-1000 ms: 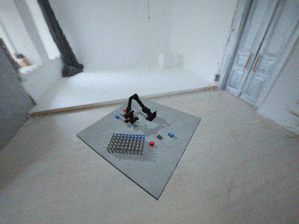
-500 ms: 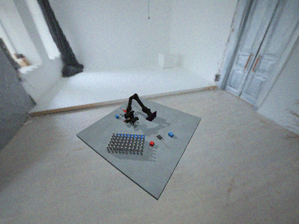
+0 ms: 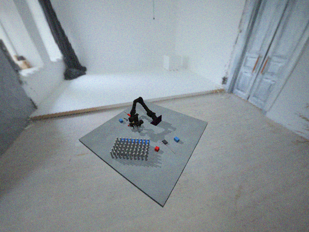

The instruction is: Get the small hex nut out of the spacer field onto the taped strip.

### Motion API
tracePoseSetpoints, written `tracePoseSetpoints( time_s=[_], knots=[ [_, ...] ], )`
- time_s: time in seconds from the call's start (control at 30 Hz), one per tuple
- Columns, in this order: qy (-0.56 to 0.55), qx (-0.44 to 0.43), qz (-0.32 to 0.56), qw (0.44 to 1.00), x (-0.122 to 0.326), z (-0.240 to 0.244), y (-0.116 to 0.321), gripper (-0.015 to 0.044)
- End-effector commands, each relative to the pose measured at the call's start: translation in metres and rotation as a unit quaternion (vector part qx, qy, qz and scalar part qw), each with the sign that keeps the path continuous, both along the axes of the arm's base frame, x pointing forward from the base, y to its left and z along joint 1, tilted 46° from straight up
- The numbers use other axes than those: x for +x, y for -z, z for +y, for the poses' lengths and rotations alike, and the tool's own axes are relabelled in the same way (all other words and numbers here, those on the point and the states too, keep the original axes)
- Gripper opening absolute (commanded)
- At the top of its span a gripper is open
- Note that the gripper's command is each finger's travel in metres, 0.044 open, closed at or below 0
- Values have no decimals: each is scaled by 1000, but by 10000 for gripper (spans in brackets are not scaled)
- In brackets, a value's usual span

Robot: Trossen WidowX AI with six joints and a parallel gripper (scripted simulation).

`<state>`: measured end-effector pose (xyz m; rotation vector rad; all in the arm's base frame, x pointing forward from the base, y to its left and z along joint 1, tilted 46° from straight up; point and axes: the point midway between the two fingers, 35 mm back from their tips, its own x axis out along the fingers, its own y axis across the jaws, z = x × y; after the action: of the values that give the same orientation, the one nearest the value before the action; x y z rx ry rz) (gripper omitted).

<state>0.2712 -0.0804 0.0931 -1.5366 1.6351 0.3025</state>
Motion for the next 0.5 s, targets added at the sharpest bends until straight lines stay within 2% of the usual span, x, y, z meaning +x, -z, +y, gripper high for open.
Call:
tracePoseSetpoints(
  time_s=[0.0,0.47],
  knots=[
    [-4,1,-7,1000,-1,32,-32,440],
    [-4,-1,-6,1000,-2,38,-38,440]
  ],
)
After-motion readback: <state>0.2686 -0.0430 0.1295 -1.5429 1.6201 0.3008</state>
